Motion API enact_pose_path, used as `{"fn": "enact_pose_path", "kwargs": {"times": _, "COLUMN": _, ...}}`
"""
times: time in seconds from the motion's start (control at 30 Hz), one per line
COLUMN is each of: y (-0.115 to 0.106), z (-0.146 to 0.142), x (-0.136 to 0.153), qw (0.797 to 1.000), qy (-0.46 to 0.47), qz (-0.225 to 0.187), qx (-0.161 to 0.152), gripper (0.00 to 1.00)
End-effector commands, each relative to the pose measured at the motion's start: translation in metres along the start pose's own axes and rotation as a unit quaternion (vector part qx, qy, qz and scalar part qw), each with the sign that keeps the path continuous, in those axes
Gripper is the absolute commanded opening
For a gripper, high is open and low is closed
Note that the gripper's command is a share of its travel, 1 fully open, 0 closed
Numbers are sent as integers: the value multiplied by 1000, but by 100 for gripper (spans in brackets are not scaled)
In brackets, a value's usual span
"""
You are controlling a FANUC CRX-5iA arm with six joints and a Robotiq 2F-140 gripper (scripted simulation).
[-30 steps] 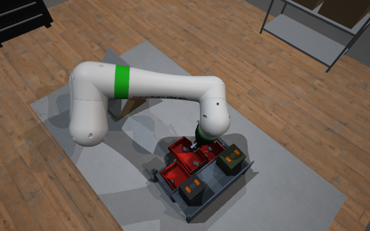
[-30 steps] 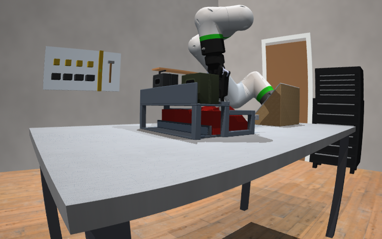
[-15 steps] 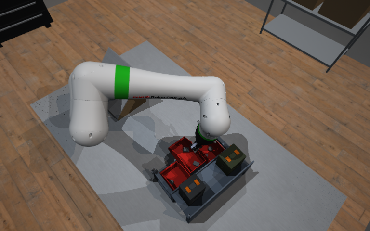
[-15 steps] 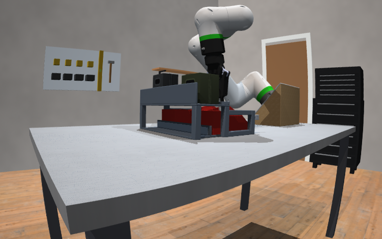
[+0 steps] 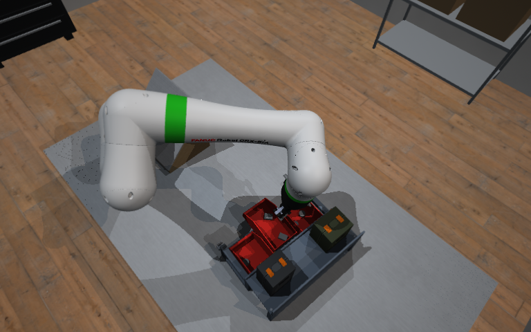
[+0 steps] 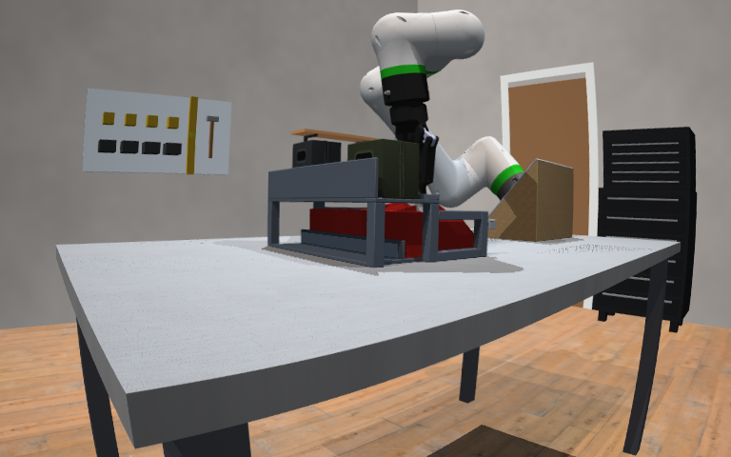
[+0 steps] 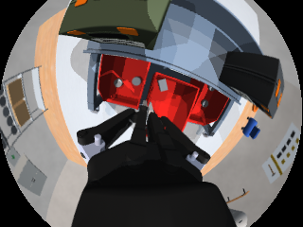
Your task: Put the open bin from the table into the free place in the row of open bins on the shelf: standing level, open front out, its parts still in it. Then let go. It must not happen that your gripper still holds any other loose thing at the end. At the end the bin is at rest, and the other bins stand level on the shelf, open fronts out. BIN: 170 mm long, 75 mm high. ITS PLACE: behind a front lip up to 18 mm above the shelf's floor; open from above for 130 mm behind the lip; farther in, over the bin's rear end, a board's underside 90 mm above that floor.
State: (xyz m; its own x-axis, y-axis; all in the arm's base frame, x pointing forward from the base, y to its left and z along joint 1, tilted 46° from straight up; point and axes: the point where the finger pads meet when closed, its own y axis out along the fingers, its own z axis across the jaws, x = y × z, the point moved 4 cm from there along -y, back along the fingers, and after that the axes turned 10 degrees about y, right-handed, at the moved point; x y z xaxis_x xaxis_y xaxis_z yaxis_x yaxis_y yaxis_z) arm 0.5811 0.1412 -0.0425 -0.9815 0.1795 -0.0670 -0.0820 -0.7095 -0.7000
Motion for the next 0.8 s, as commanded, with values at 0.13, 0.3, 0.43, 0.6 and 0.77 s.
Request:
{"fn": "enact_pose_path", "kwargs": {"times": 0.13, "y": -1, "z": -1, "x": -4, "qw": 1000, "qy": 0, "qz": 5, "qx": -1, "gripper": 0}}
{"fn": "enact_pose_path", "kwargs": {"times": 0.3, "y": -1, "z": -1, "x": -6, "qw": 1000, "qy": 0, "qz": 7, "qx": -1, "gripper": 0}}
{"fn": "enact_pose_path", "kwargs": {"times": 0.43, "y": -1, "z": -1, "x": -8, "qw": 1000, "qy": 0, "qz": 8, "qx": -2, "gripper": 0}}
{"fn": "enact_pose_path", "kwargs": {"times": 0.6, "y": -1, "z": -2, "x": -9, "qw": 1000, "qy": 0, "qz": 10, "qx": -2, "gripper": 0}}
{"fn": "enact_pose_path", "kwargs": {"times": 0.77, "y": -1, "z": -2, "x": -9, "qw": 1000, "qy": 0, "qz": 10, "qx": -2, "gripper": 0}}
